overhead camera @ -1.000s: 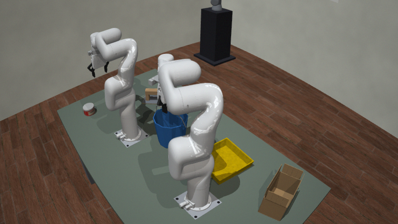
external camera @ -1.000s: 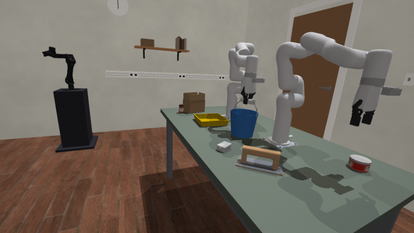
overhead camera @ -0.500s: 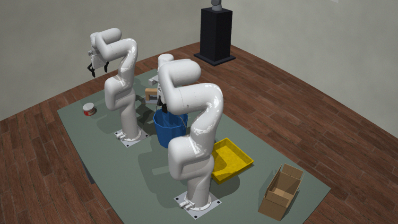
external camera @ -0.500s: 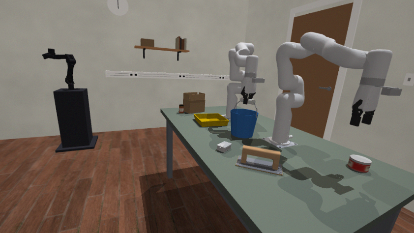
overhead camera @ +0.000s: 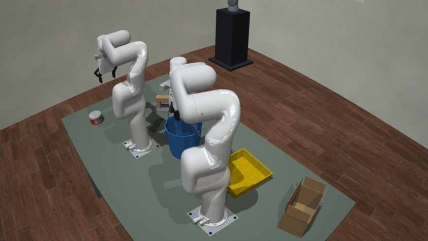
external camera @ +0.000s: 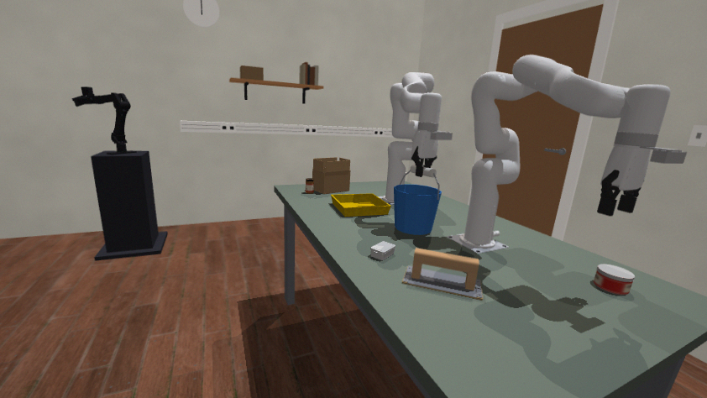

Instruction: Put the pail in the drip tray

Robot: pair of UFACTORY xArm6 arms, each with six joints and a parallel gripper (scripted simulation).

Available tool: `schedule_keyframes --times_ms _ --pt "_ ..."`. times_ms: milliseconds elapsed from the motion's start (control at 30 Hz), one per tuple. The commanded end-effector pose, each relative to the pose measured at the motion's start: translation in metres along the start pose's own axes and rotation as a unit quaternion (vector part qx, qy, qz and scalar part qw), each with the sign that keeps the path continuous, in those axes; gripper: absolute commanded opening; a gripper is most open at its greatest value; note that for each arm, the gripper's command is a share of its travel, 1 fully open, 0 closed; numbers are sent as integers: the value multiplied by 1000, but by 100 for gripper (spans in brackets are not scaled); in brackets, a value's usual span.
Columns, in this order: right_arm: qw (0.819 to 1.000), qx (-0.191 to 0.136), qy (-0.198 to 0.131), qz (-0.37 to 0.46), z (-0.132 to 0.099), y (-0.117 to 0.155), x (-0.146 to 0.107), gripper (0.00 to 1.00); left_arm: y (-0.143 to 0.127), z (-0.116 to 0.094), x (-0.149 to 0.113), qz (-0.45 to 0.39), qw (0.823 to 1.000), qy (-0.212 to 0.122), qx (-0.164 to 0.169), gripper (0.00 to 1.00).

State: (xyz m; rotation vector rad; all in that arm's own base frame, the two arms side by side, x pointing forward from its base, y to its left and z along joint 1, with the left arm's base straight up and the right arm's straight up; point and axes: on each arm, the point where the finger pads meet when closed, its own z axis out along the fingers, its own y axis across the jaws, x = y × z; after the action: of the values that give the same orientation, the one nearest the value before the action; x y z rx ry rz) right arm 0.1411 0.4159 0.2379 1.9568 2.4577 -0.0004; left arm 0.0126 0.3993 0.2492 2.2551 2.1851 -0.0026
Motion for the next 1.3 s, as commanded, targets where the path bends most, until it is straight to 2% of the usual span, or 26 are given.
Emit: schedule_keyframes --times_ms 0,1267 --pt "1000 -1 1 0 -3 0 0 0 0 -1 0 0 1000 1 0 100" --pt "1000 -1 1 0 -59 0 0 0 0 -1 0 0 1000 1 0 100"
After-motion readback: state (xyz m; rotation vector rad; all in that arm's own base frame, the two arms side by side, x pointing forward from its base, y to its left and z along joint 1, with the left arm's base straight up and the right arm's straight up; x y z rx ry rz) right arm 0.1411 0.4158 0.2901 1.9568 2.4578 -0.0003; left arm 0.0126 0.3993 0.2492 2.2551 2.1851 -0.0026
